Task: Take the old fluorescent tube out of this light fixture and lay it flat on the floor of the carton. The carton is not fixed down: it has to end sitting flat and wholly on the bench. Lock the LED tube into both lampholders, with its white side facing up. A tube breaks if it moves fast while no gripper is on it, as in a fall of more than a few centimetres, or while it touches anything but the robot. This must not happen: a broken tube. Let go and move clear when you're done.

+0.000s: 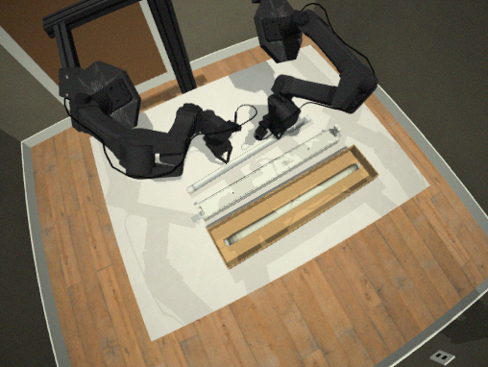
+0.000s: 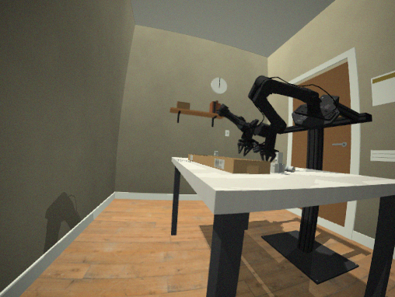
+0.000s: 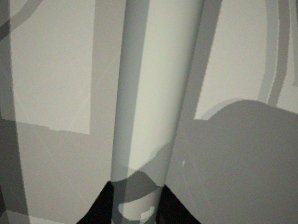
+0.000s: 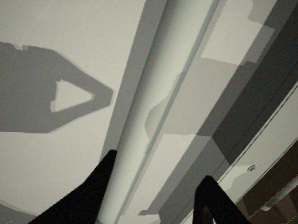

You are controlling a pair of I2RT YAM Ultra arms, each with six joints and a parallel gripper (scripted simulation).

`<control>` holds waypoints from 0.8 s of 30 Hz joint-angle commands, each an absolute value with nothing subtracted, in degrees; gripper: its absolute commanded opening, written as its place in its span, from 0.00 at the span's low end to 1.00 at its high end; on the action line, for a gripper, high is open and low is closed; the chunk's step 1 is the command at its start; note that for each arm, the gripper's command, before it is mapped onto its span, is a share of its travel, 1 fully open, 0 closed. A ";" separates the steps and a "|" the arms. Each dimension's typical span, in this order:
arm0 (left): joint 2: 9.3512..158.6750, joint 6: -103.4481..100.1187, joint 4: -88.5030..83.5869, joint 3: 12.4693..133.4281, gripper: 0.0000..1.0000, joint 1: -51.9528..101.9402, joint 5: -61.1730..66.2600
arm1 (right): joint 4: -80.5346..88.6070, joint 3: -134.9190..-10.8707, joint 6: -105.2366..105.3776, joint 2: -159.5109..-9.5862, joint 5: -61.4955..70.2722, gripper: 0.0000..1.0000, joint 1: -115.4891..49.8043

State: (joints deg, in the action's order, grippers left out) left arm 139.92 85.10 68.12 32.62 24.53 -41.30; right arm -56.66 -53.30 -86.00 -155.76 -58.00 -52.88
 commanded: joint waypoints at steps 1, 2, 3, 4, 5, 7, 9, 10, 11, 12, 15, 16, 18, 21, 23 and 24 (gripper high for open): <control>141.05 85.48 67.93 32.76 0.11 25.75 -40.14 | -61.56 -51.87 -88.10 -158.54 -56.28 0.49 -52.14; 141.05 85.48 67.93 32.76 0.11 25.75 -40.14 | -61.56 -51.87 -88.10 -158.54 -56.28 0.49 -52.14; 141.05 85.48 67.93 32.76 0.11 25.75 -40.14 | -61.56 -51.87 -88.10 -158.54 -56.28 0.49 -52.14; 141.05 85.48 67.93 32.76 0.11 25.75 -40.14 | -62.33 -52.61 -88.56 -158.89 -56.15 0.49 -52.92; 141.05 85.48 67.93 32.76 0.11 25.75 -40.14 | -62.48 -52.41 -88.63 -158.93 -56.13 0.49 -53.48; 141.05 85.48 67.93 32.76 0.11 25.75 -40.14 | -62.63 -52.38 -88.71 -158.64 -56.11 0.49 -53.80; 141.05 85.48 67.93 32.76 0.11 25.75 -40.14 | -62.70 -52.31 -88.75 -159.62 -56.07 0.49 -53.82; 141.05 85.48 67.93 32.76 0.11 25.75 -40.14 | -62.55 -52.28 -88.80 -159.64 -56.06 0.49 -53.82; 141.05 85.48 67.93 32.76 0.11 25.75 -40.14 | -62.57 -52.27 -88.82 -159.65 -56.06 0.49 -53.82; 141.05 85.48 67.93 32.76 0.11 25.75 -40.14 | -62.80 -52.28 -88.81 -159.64 -56.06 0.49 -53.82; 141.05 85.48 67.93 32.76 0.11 25.75 -40.14 | -62.71 -52.26 -88.85 -159.65 -56.05 0.49 -53.81; 141.05 85.48 67.93 32.76 0.11 25.75 -40.14 | -62.24 -52.23 -88.89 -159.65 -56.04 0.49 -53.80; 141.05 85.48 67.93 32.76 0.11 25.75 -40.14 | -63.03 -54.33 -89.50 -159.66 -55.58 0.49 -51.39; 141.05 85.48 67.93 32.76 0.11 25.75 -40.14 | -64.41 -55.07 -91.08 -160.24 -54.55 0.49 -50.59; 141.05 85.48 67.93 32.76 0.11 25.75 -40.14 | -64.87 -55.83 -91.82 -160.90 -53.95 0.49 -49.78; 141.05 85.48 67.93 32.76 0.11 25.75 -40.14 | -65.03 -56.22 -92.17 -161.24 -53.68 0.49 -49.37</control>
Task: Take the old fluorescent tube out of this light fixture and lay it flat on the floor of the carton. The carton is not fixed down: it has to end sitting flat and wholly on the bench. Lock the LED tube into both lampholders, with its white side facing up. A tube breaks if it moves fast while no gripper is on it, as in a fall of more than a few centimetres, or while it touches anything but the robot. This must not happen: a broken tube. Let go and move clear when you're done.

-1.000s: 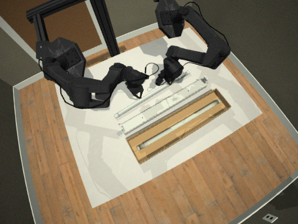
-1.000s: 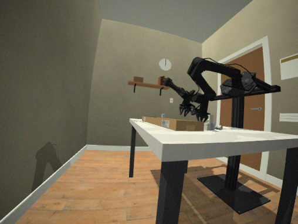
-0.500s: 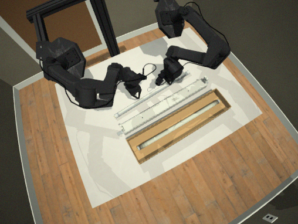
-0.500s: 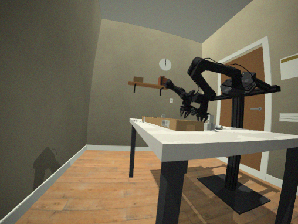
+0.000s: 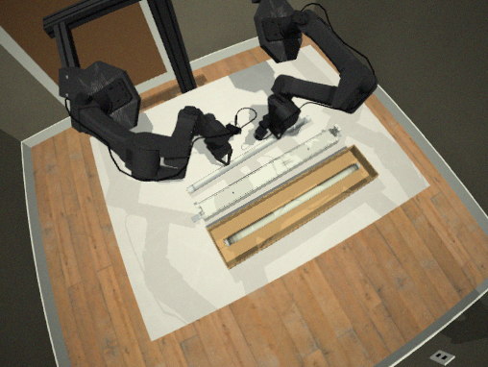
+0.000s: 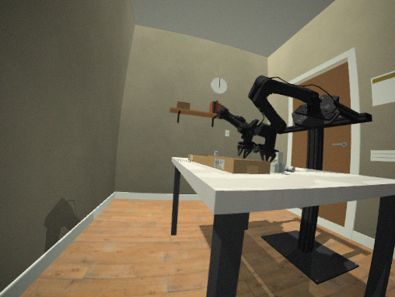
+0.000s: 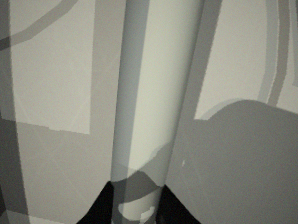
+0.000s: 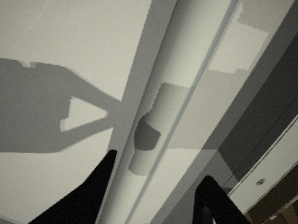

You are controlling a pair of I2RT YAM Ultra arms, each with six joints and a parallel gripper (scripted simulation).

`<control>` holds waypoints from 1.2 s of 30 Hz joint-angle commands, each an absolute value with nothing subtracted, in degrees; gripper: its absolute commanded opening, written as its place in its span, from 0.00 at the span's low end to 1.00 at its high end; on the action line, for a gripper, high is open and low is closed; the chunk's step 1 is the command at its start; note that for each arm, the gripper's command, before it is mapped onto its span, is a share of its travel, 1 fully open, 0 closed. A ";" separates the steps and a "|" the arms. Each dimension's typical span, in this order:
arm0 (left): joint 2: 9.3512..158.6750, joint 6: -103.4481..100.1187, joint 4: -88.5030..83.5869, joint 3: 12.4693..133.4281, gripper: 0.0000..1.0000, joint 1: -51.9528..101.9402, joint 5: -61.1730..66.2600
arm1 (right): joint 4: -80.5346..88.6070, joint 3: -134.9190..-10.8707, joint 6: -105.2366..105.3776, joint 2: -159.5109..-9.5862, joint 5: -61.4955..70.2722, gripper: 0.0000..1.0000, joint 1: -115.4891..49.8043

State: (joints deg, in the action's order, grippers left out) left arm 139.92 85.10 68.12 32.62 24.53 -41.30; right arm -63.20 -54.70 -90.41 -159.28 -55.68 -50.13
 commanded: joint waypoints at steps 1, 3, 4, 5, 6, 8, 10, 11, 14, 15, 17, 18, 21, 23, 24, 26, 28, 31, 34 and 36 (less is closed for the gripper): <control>141.05 85.48 67.93 32.76 0.11 25.75 -40.14 | -65.17 -56.62 -92.50 -161.57 -53.42 0.49 -48.98; 141.05 85.48 67.93 32.76 0.11 25.75 -40.14 | -65.38 -57.41 -93.16 -162.23 -52.89 0.49 -48.22; 141.05 85.48 67.93 32.76 0.11 25.75 -40.14 | -65.52 -57.82 -93.48 -162.55 -52.63 0.49 -47.86; 141.05 85.48 67.93 32.76 0.11 25.75 -40.14 | -65.60 -58.23 -93.80 -162.87 -52.37 0.49 -47.52; 141.05 85.48 67.93 32.76 0.11 25.75 -40.14 | -65.72 -58.65 -94.10 -163.18 -52.11 0.49 -47.15; 141.05 85.48 67.93 32.76 0.11 25.75 -40.14 | -65.89 -59.50 -94.69 -163.78 -51.61 0.49 -46.39; 141.05 85.48 67.93 32.76 0.11 25.75 -40.14 | -66.01 -60.37 -95.25 -164.36 -51.11 0.49 -45.65; 141.05 85.48 67.93 32.76 0.11 25.75 -40.14 | -63.82 -60.32 -94.56 -164.37 -51.60 0.49 -46.11; 141.05 85.48 67.93 32.76 0.11 25.75 -40.14 | -65.53 -61.24 -95.76 -164.91 -50.65 0.49 -44.97; 141.05 85.48 67.93 32.76 0.11 25.75 -40.14 | -66.19 -61.69 -96.04 -165.21 -50.38 0.49 -44.50; 141.05 85.48 67.93 32.76 0.11 25.75 -40.14 | -65.55 -61.35 -95.50 -165.18 -50.89 0.49 -44.79; 141.05 85.48 67.93 32.76 0.11 25.75 -40.14 | -64.88 -60.98 -95.50 -164.84 -50.88 0.49 -45.36; 141.05 85.48 67.93 32.76 0.11 25.75 -40.14 | -64.58 -61.74 -95.48 -165.41 -50.92 0.11 -46.16; 141.05 85.28 67.96 32.76 0.11 25.75 -40.14 | -64.06 -60.33 -95.33 -164.42 -50.91 0.11 -46.08; 141.05 85.23 67.95 32.76 0.11 25.75 -40.14 | -64.08 -60.29 -95.34 -164.47 -50.91 0.11 -46.24; 141.05 85.23 67.95 32.76 0.11 25.75 -40.14 | -64.08 -60.29 -95.34 -164.47 -50.91 0.11 -46.24; 141.05 85.23 67.95 32.76 0.11 25.75 -40.14 | -64.08 -60.29 -95.34 -164.47 -50.91 0.11 -46.24; 141.05 85.23 67.95 32.76 0.11 25.75 -40.14 | -64.08 -60.29 -95.34 -164.47 -50.91 0.11 -46.24; 141.05 85.23 67.95 32.76 0.11 25.75 -40.14 | -64.08 -60.29 -95.34 -164.47 -50.91 0.11 -46.24; 141.05 85.23 67.95 32.76 0.11 25.75 -40.14 | -64.08 -60.29 -95.34 -164.47 -50.91 0.11 -46.24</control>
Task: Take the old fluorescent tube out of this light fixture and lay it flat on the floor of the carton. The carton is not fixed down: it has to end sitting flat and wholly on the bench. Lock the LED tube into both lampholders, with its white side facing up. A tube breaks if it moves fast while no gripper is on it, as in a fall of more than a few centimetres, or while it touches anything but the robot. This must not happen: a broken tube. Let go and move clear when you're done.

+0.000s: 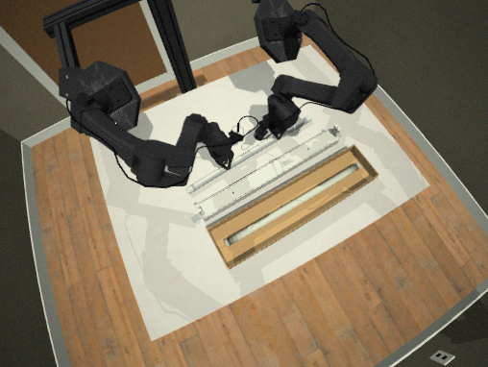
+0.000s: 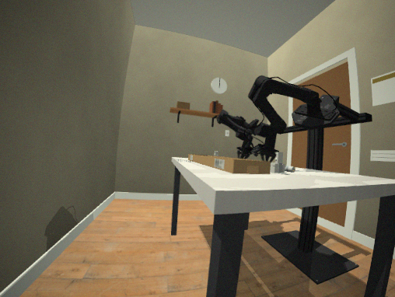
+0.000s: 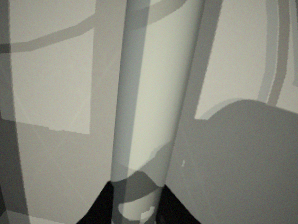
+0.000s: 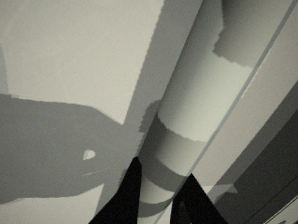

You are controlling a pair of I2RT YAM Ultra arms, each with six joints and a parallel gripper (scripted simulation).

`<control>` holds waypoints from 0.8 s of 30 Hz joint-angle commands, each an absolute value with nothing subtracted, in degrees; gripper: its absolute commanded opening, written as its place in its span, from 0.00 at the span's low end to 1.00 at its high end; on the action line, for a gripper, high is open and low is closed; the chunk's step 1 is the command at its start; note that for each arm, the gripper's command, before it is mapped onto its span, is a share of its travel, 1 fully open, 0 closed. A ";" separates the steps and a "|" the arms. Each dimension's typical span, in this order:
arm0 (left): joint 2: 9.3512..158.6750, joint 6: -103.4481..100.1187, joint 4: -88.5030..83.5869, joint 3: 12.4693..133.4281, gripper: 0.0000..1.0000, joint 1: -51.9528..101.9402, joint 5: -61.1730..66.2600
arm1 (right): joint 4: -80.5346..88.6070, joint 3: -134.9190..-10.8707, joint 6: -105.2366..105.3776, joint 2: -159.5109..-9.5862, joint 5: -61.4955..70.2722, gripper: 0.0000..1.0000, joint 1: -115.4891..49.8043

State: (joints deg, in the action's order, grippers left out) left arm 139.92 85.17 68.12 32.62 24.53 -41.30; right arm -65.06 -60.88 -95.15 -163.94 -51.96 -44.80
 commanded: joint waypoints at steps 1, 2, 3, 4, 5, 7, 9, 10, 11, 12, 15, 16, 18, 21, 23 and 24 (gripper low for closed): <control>141.05 85.23 67.95 32.76 0.11 25.75 -40.14 | -64.08 -60.29 -95.34 -164.47 -50.91 0.11 -46.24; 141.05 85.23 67.95 32.76 0.11 25.75 -40.14 | -64.08 -60.29 -95.34 -164.47 -50.91 0.11 -46.24; 140.78 84.94 67.61 32.36 0.11 25.76 -40.17 | -64.04 -59.89 -95.12 -164.02 -50.94 0.11 -46.25; 140.01 84.80 67.57 31.76 0.11 25.79 -40.22 | -64.01 -59.42 -94.88 -163.31 -50.99 0.11 -46.29; 138.93 84.74 67.56 31.13 0.11 25.84 -40.29 | -63.97 -59.62 -94.82 -162.34 -51.06 0.11 -46.36; 138.40 84.54 67.45 31.16 0.11 26.01 -40.52 | -63.86 -59.55 -94.69 -162.07 -51.60 0.11 -46.43; 138.50 84.59 67.46 31.03 0.11 26.07 -40.50 | -63.86 -59.43 -94.70 -162.09 -51.21 0.11 -46.51; 138.50 84.59 67.46 31.03 0.11 26.07 -40.50 | -63.86 -59.43 -94.70 -162.09 -51.21 0.11 -46.51; 138.50 84.59 67.46 31.03 0.11 26.07 -40.50 | -63.86 -59.43 -94.70 -162.09 -51.21 0.11 -46.51; 138.28 84.20 67.17 31.09 0.11 26.23 -41.69 | -63.58 -59.37 -94.40 -162.01 -52.79 0.11 -46.52; 137.71 83.72 66.82 30.61 0.11 26.77 -42.28 | -63.24 -58.92 -94.01 -161.25 -53.23 0.11 -46.96; 137.48 83.54 66.65 30.44 0.11 26.97 -42.46 | -63.09 -58.75 -93.86 -161.05 -53.35 0.11 -47.12; 136.96 83.14 66.27 30.04 0.11 27.40 -42.83 | -62.75 -58.36 -93.53 -160.61 -53.60 0.11 -47.47; 136.07 82.41 65.57 29.36 0.11 28.13 -43.47 | -62.14 -57.68 -92.95 -159.85 -54.06 0.11 -48.07; 135.41 81.89 65.01 28.90 0.11 28.68 -43.91 | -61.67 -57.20 -92.53 -159.29 -54.38 0.11 -48.50; 135.12 81.69 64.77 28.71 0.11 28.91 -44.06 | -61.48 -57.00 -92.37 -159.04 -54.48 0.11 -48.68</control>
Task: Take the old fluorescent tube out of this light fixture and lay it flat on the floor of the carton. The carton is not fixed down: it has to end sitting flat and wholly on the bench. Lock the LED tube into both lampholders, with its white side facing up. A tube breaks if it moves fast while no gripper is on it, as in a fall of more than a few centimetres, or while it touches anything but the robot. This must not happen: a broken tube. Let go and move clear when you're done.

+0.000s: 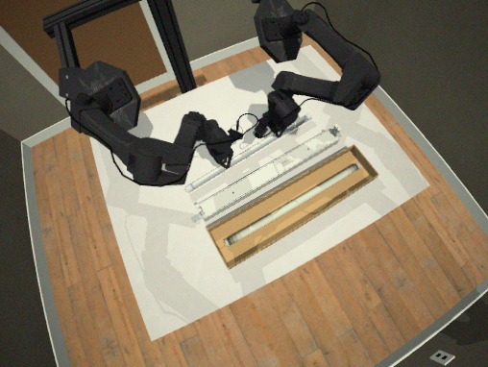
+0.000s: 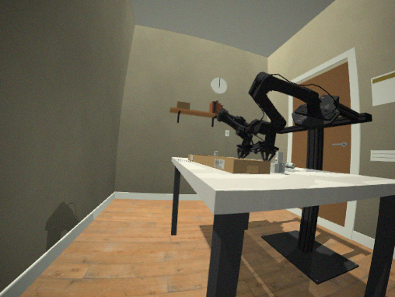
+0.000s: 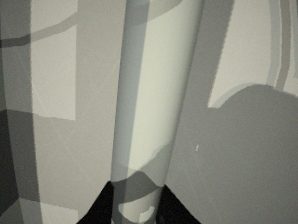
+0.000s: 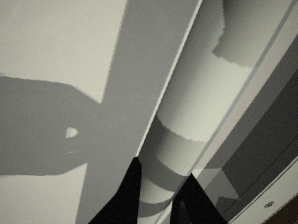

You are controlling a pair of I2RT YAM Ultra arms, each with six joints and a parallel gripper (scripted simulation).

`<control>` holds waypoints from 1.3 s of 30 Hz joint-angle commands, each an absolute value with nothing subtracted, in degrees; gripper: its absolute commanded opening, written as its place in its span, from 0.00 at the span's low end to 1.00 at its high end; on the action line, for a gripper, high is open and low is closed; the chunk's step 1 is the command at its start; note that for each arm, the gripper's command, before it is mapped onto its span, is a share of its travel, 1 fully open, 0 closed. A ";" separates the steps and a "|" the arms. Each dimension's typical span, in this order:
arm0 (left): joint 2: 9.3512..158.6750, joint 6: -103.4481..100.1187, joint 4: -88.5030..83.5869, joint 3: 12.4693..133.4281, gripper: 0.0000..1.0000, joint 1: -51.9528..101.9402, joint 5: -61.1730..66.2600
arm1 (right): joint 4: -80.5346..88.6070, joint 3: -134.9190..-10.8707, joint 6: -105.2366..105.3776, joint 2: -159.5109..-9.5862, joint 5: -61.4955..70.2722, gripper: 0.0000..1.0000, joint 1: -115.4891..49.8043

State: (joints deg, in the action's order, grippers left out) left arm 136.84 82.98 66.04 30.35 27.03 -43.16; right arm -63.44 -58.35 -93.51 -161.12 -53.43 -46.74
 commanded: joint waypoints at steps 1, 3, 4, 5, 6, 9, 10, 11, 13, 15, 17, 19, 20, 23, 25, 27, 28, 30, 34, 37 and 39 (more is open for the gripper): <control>134.84 81.52 64.55 28.55 0.11 29.13 -44.18 | -61.30 -56.82 -92.22 -158.82 -54.56 0.11 -48.85; 134.80 81.89 64.87 28.60 0.11 29.12 -43.58 | -61.59 -56.86 -92.51 -158.80 -53.92 0.11 -48.83; 134.80 81.89 64.87 28.60 0.11 29.12 -43.58 | -61.59 -56.86 -92.51 -158.80 -53.92 0.11 -48.83; 134.38 81.23 64.13 28.31 0.11 29.48 -44.32 | -60.97 -56.54 -91.97 -158.73 -54.64 0.11 -49.09; 134.23 81.15 64.03 27.78 0.11 29.69 -44.40 | -60.90 -56.12 -91.89 -158.08 -54.71 0.11 -49.37; 133.76 80.85 63.70 27.95 0.11 29.99 -44.62 | -60.60 -56.16 -91.67 -157.95 -54.85 0.11 -49.49; 133.65 80.81 63.64 27.91 0.11 30.06 -44.48 | -60.55 -56.11 -91.64 -157.86 -54.59 0.11 -49.54; 133.58 80.81 63.62 27.79 0.11 30.10 -44.33 | -60.52 -55.99 -91.62 -157.80 -54.18 0.11 -49.58; 133.56 80.88 63.70 27.74 0.11 30.20 -43.86 | -60.53 -56.86 -91.63 -158.07 -53.66 0.11 -49.74; 133.39 80.92 63.72 28.17 0.11 30.27 -43.83 | -60.54 -57.28 -91.65 -158.58 -53.55 0.11 -49.79; 133.37 80.91 63.88 28.16 0.11 30.28 -43.83 | -60.83 -57.50 -91.86 -158.20 -53.53 0.11 -49.79; 135.19 80.98 64.81 28.30 0.11 30.27 -43.80 | -60.76 -57.53 -91.82 -158.00 -53.53 0.11 -49.80; 135.19 80.98 64.81 28.30 0.11 30.27 -43.80 | -60.76 -57.53 -91.82 -158.00 -53.53 0.11 -49.80; 133.08 80.80 63.14 29.14 0.11 30.29 -43.72 | -60.20 -58.00 -91.50 -156.83 -53.52 0.11 -49.81; 133.13 80.58 62.35 30.17 0.11 30.25 -43.67 | -59.48 -58.25 -91.12 -157.33 -53.54 0.11 -49.80; 132.94 80.36 61.49 28.91 0.11 30.21 -43.52 | -58.59 -57.90 -90.66 -157.21 -53.53 0.11 -49.79; 132.74 80.19 60.91 29.21 0.11 30.20 -43.45 | -58.06 -58.30 -90.38 -157.06 -53.52 0.11 -49.80; 132.23 79.84 59.65 30.14 0.11 30.16 -43.30 | -56.89 -58.43 -89.79 -156.78 -53.53 0.11 -49.79; 131.11 78.98 56.70 30.42 0.11 30.01 -42.90 | -53.97 -58.43 -88.41 -156.03 -53.50 0.11 -49.76; 130.72 79.08 57.32 30.53 0.11 29.96 -42.98 | -54.46 -58.61 -88.59 -155.73 -53.49 0.11 -49.77; 130.18 78.18 54.07 30.70 0.11 29.67 -42.51 | -51.30 -58.61 -87.13 -155.55 -53.44 0.11 -49.49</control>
State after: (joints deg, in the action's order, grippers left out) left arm 131.76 79.48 57.76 29.91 28.67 -44.38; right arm -55.70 -57.67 -89.21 -157.25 -54.35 -48.03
